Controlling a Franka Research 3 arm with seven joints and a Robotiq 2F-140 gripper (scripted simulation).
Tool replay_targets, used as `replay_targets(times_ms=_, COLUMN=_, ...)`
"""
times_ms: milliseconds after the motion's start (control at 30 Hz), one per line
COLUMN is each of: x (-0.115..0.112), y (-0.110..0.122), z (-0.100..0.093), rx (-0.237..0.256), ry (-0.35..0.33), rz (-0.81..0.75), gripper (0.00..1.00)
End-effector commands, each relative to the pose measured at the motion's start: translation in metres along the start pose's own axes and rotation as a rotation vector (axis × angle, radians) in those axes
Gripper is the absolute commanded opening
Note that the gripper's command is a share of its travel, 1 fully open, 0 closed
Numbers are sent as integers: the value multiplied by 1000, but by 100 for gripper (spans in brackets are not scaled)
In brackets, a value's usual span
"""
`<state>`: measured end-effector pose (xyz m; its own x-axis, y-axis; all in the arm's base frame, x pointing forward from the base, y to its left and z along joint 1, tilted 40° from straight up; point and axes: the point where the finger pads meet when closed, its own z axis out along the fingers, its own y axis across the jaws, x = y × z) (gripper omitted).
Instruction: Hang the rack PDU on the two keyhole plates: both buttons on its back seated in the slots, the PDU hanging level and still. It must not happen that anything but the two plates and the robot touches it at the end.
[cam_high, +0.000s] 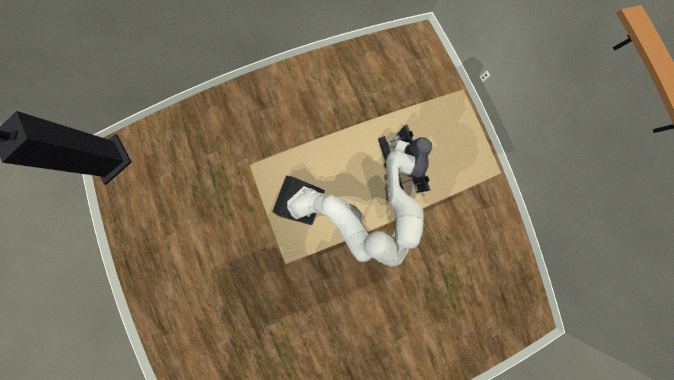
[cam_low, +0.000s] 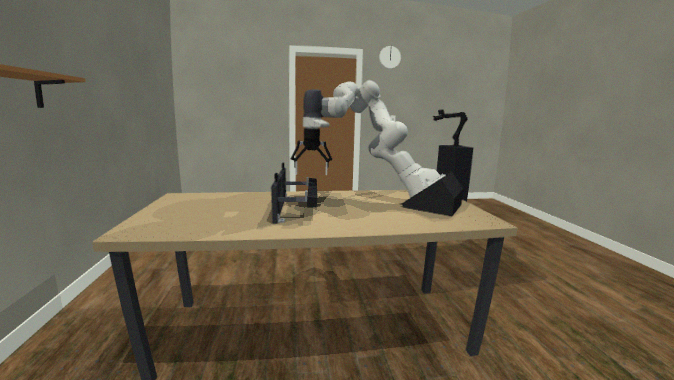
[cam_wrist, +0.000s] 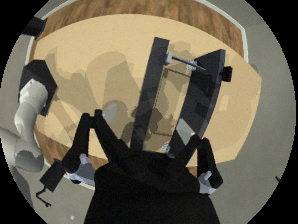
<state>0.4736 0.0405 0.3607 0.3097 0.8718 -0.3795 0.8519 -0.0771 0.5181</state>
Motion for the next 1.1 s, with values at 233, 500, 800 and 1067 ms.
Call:
replay_targets(times_ms=233, x=0, y=-9, z=-2, rx=5, ry=-3, rz=-11, gripper=100)
replay_targets(times_ms=500, x=-1, y=-34, z=-2, rx=5, ry=-3, rz=-11, gripper=100)
replay_targets(times_ms=800, x=-1, y=-66, z=-2, rx=5, ry=-3, rz=-11, gripper=100)
replay_targets(times_ms=1067, x=-1, y=-104, z=-2, rx=5, ry=-3, rz=-11, gripper=100)
